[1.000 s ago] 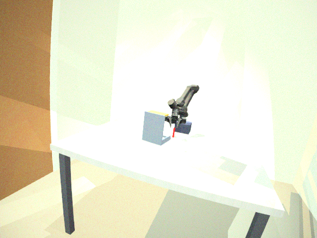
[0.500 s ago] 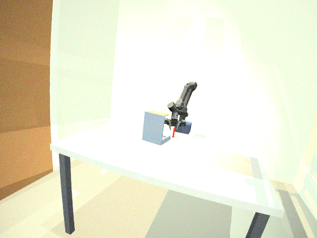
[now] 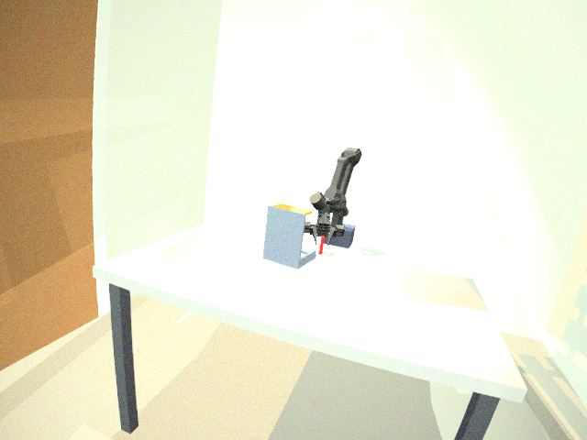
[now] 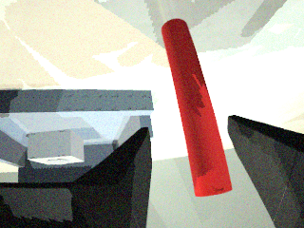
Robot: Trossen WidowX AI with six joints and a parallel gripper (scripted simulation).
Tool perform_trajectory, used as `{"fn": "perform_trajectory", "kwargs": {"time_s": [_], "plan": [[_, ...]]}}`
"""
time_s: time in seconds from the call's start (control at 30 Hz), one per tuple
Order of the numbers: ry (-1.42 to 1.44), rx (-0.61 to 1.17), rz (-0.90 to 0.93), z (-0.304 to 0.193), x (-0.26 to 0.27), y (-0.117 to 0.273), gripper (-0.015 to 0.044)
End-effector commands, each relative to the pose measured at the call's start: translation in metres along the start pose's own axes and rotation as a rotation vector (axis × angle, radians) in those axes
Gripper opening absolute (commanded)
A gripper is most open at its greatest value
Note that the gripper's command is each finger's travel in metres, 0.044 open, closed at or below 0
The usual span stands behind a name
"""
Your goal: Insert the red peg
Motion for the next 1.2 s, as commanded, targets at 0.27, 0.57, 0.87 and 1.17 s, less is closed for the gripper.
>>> {"fn": "perform_trajectory", "kwargs": {"time_s": [0.27, 0.57, 0.87, 1.17], "plan": [[-0.001, -0.002, -0.001, 0.001, 0.0, 0.0, 0.0089], [-0.001, -0.002, -0.001, 0.001, 0.0, 0.0, 0.0], [0.001, 0.002, 0.001, -0.003, 0.0, 0.002, 0.0], [0.005, 0.008, 0.005, -0.008, 0.001, 0.006, 0.0]]}}
Point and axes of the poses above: the point midway between the two fingers, 35 mm back from their tips, its own y axis back along the fingers, its own x axis across the jaws, z = x × y, the point moved 1 cm from there along y, back along the fingers, and after that the axes turned 1 degree about y, right-handed, at the moved point
